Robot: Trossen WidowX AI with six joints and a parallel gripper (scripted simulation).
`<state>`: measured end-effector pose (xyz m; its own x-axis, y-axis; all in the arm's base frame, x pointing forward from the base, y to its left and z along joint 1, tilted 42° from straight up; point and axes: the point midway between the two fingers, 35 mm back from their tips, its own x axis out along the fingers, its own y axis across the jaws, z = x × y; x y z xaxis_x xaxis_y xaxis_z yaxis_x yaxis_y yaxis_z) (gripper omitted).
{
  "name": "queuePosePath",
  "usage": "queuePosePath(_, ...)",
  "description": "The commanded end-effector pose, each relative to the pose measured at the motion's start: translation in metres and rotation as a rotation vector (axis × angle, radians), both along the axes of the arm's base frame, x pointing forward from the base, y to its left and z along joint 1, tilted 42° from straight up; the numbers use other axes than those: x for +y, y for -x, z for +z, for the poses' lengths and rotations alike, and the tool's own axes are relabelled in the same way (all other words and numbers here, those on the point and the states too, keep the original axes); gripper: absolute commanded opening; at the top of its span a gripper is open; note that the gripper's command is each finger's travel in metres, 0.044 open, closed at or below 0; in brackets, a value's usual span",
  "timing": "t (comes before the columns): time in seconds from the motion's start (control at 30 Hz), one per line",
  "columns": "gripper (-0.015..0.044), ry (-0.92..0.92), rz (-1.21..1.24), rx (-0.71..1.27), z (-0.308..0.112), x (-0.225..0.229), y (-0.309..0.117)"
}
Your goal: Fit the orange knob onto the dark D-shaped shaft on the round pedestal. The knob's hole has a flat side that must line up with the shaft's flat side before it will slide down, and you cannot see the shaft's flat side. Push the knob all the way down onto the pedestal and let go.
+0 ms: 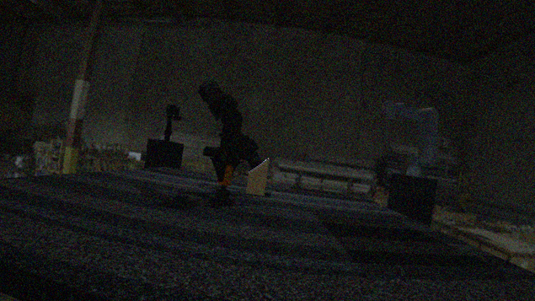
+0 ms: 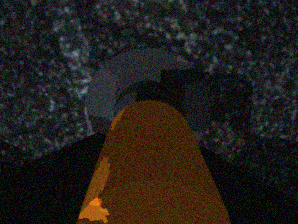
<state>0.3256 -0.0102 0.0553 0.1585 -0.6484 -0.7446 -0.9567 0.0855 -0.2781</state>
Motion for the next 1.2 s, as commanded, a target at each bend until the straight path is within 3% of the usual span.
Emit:
queuePosePath(0.0,0.0000,0.003,0.004,0.002,0.0003,-0.0005,-0.0003)
queuePosePath(1.17,0.0000,0.036,0.160,0.138,0.0003,-0.0008,-0.0002)
